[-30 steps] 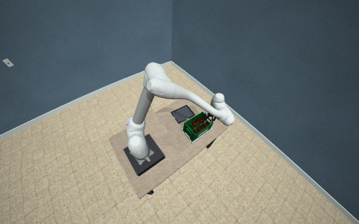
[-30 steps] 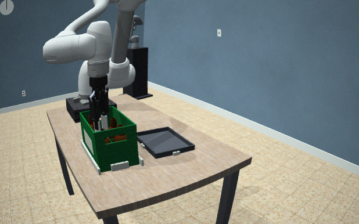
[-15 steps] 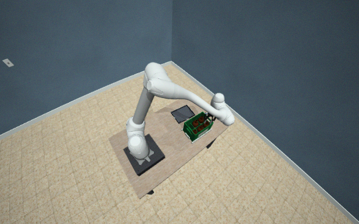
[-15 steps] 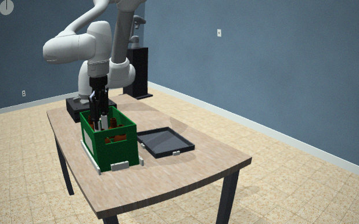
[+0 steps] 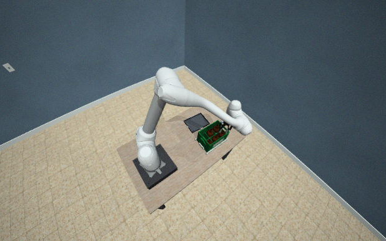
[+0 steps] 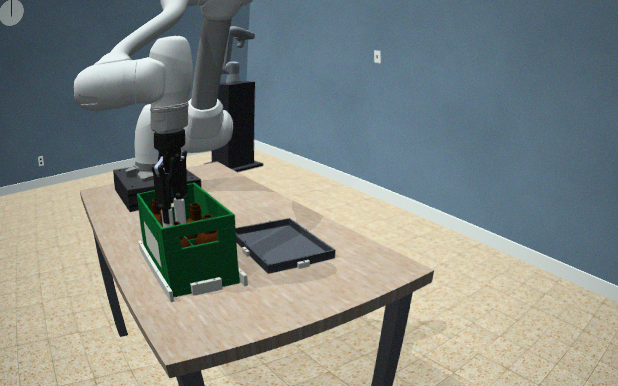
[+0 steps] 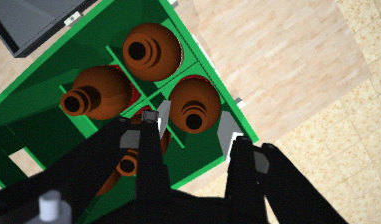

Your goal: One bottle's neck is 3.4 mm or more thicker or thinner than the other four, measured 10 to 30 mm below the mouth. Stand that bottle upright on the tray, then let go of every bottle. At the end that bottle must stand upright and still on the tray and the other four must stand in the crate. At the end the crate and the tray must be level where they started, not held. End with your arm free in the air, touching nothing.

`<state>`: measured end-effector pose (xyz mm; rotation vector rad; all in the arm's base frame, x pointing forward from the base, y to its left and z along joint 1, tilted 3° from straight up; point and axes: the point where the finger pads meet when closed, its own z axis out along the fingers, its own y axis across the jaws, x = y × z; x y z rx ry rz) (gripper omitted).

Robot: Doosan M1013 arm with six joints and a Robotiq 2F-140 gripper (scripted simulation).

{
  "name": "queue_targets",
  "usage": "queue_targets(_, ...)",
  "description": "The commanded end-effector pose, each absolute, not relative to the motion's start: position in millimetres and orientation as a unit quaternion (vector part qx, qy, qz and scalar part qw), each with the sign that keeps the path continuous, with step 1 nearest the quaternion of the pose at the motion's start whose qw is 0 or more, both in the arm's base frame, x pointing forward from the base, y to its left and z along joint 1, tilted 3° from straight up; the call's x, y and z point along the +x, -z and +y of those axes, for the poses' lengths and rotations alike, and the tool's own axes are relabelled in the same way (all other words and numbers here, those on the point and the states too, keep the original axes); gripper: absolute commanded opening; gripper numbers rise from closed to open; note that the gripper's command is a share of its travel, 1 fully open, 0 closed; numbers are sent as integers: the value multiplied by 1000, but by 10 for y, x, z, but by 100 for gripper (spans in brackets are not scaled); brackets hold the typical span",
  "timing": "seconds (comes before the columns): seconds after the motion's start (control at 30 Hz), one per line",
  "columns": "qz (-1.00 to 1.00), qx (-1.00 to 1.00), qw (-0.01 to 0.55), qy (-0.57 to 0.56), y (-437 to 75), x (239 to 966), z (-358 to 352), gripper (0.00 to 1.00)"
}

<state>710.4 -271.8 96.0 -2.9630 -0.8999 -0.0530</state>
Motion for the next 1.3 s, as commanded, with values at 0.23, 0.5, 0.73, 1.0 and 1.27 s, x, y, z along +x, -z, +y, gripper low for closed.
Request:
queue_targets(0.23, -295, -955, 23, 16, -926, 7088, -2697, 38)
queue_targets(0.5, -295, -955, 23, 16, -926, 7088, -2697, 38)
queue_targets(0.73, -295, -955, 23, 16, -926, 7088, -2697, 0)
queue_targets(1.0, -295, -955, 23, 16, -926, 7088, -2697, 0)
queue_targets(1.27, -295, -955, 23, 16, -926, 7088, -2697, 0)
